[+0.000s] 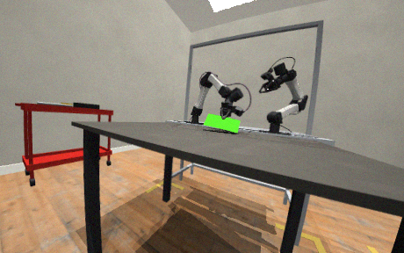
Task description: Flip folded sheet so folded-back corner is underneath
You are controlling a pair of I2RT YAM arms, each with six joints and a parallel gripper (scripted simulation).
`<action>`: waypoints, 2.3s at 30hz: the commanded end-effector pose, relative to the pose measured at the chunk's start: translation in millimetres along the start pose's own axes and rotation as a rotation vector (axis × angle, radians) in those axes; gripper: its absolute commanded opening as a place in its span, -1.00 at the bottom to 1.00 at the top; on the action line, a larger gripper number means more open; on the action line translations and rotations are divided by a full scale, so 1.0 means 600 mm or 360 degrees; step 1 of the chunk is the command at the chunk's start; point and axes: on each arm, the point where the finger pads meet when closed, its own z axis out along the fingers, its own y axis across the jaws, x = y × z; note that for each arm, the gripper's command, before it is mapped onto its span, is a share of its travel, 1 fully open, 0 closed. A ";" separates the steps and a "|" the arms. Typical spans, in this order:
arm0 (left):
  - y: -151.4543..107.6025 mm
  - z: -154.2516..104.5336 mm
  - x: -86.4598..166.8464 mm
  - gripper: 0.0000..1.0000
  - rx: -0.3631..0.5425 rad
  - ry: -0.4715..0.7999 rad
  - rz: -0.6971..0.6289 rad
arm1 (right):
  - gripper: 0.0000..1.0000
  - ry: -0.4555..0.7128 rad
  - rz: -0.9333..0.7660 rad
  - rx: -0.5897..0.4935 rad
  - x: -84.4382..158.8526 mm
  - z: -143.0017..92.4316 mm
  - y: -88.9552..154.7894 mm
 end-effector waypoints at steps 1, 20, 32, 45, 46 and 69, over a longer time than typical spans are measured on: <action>-0.002 -0.008 -0.004 0.30 0.0000 0.0012 0.0012 | -0.98 -0.0019 0.0047 0.0043 0.000 -0.011 0.009; -0.003 -0.006 0.000 0.30 0.0000 0.0014 0.0011 | -0.98 0.0019 -0.0005 0.0002 0.004 0.007 0.104; -0.003 -0.006 0.000 0.30 0.0000 0.0014 0.0011 | -0.98 0.0021 -0.0015 -0.0002 0.005 0.006 0.135; -0.003 -0.006 0.000 0.30 0.0000 0.0014 0.0011 | -0.98 0.0028 -0.0032 -0.0013 0.008 0.006 0.156; -0.003 -0.006 0.000 0.30 0.0000 0.0014 0.0011 | -0.98 0.0027 -0.0032 -0.0013 0.007 0.006 0.156; -0.003 -0.006 0.000 0.30 0.0000 0.0014 0.0011 | -0.05 -0.0029 0.0025 0.0042 0.000 -0.054 0.135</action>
